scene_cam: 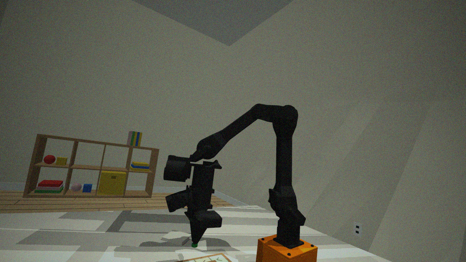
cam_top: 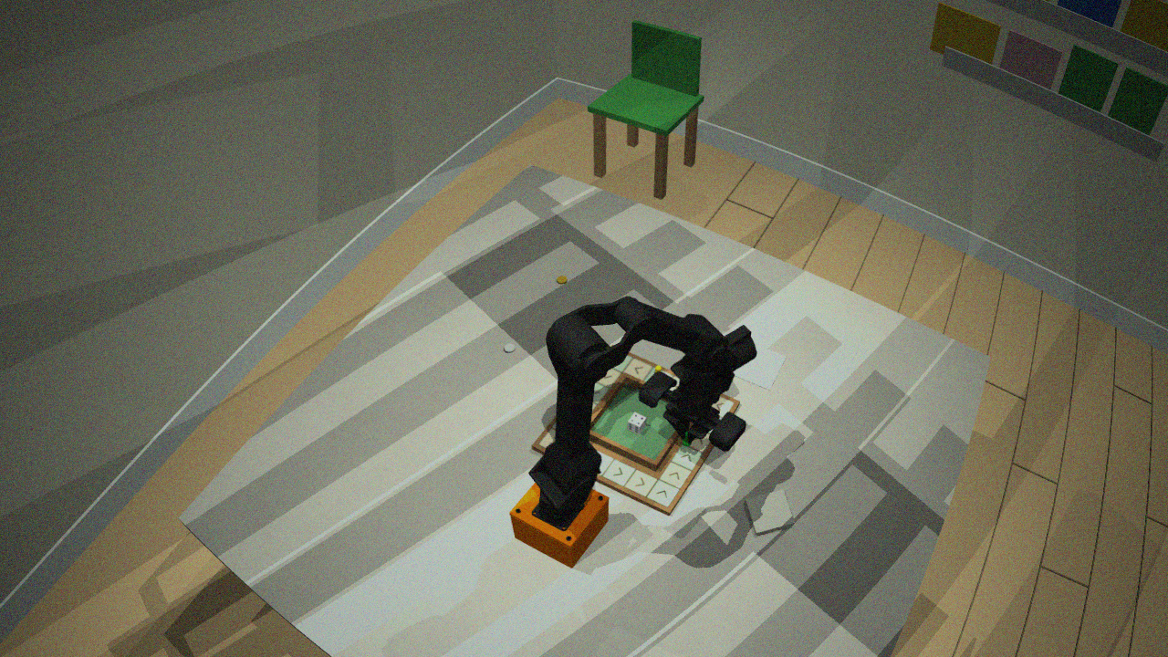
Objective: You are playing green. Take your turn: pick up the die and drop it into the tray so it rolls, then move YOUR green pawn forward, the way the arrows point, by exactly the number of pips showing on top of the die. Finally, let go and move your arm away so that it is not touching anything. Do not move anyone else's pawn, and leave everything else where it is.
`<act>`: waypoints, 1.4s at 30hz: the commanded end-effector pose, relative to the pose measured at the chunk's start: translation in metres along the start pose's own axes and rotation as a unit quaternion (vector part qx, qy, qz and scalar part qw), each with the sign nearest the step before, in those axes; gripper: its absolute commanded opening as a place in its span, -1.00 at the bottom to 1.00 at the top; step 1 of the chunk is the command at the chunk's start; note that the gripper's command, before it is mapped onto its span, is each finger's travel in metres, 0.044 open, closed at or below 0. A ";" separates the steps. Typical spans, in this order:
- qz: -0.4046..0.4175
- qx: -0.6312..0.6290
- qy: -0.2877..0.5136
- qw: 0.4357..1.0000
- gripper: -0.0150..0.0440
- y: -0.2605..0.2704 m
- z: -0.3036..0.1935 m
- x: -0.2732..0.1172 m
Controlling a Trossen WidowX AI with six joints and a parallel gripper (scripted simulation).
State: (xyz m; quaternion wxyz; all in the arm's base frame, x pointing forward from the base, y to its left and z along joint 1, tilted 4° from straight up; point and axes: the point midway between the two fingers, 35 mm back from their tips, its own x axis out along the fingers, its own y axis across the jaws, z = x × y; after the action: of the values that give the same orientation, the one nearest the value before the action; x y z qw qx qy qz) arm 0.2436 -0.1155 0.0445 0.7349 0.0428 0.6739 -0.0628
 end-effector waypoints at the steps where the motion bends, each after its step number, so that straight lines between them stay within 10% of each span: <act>1: 0.002 -0.003 -0.004 1.000 -0.49 -0.003 0.004 0.004; 26: 0.002 -0.003 -0.004 1.000 -0.49 -0.003 0.004 0.054; 42: 0.002 -0.003 -0.004 1.000 0.93 -0.005 0.007 -0.001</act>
State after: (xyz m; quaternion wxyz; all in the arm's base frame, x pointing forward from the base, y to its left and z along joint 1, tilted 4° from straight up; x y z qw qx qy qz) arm 0.2483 -0.1207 0.0324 0.7348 0.0432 0.6741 -0.0626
